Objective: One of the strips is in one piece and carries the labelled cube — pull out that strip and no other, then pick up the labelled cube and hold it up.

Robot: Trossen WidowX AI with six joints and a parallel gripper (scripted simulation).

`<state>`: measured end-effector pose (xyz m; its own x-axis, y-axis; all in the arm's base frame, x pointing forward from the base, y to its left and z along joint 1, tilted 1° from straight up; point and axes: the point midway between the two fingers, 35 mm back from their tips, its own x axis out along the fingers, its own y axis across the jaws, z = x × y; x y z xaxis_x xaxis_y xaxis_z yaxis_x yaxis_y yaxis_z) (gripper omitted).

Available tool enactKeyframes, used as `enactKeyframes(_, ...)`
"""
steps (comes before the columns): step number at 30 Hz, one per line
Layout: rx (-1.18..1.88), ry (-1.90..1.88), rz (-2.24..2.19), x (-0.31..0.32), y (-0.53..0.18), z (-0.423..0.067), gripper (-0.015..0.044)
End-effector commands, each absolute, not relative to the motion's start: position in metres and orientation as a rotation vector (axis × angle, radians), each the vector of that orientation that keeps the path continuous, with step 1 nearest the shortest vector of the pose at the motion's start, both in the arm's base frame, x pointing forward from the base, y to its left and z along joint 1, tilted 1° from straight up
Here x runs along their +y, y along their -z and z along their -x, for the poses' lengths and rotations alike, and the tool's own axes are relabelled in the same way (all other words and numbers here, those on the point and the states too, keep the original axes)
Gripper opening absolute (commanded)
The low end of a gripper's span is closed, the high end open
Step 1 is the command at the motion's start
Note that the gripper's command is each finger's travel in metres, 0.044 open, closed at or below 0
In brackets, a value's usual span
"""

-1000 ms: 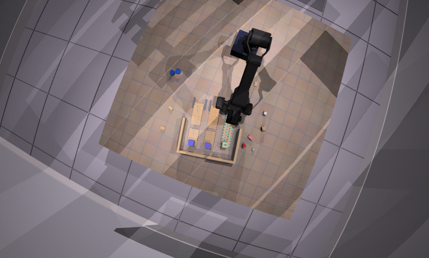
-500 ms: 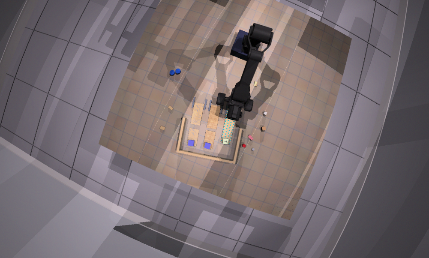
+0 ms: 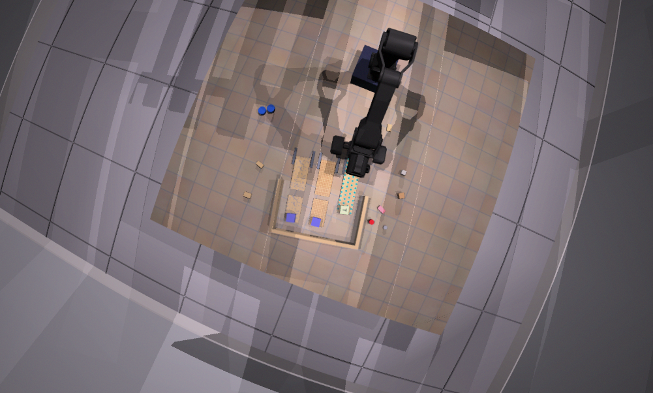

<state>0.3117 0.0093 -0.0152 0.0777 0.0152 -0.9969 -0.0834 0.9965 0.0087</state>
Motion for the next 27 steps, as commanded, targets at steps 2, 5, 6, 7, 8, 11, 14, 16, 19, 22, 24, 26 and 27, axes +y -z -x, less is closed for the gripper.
enactKeyframes(2,1.526,-0.081,0.056,0.009,0.022,-0.295,0.0)
enactKeyframes(5,1.526,-0.081,0.056,0.009,0.023,-0.291,0.0)
enactKeyframes(6,1.526,-0.081,0.056,0.008,0.023,-0.29,0.0)
enactKeyframes(7,1.526,-0.081,0.056,0.008,0.023,-0.288,0.0)
enactKeyframes(8,1.526,-0.081,0.056,0.008,0.023,-0.287,0.0)
enactKeyframes(11,1.527,-0.081,0.056,0.008,0.023,-0.283,0.0)
enactKeyframes(14,1.527,-0.081,0.056,0.008,0.023,-0.28,0.0)
enactKeyframes(16,1.527,-0.081,0.056,0.007,0.023,-0.277,0.0)
enactKeyframes(19,1.527,-0.081,0.056,0.007,0.024,-0.273,0.0)
enactKeyframes(22,1.528,-0.081,0.056,0.006,0.024,-0.269,0.0)
enactKeyframes(24,1.528,-0.081,0.056,0.006,0.024,-0.266,0.0)
enactKeyframes(26,1.528,-0.081,0.056,0.006,0.024,-0.264,0.0)
enactKeyframes(27,1.528,-0.081,0.056,0.006,0.024,-0.263,0.0)
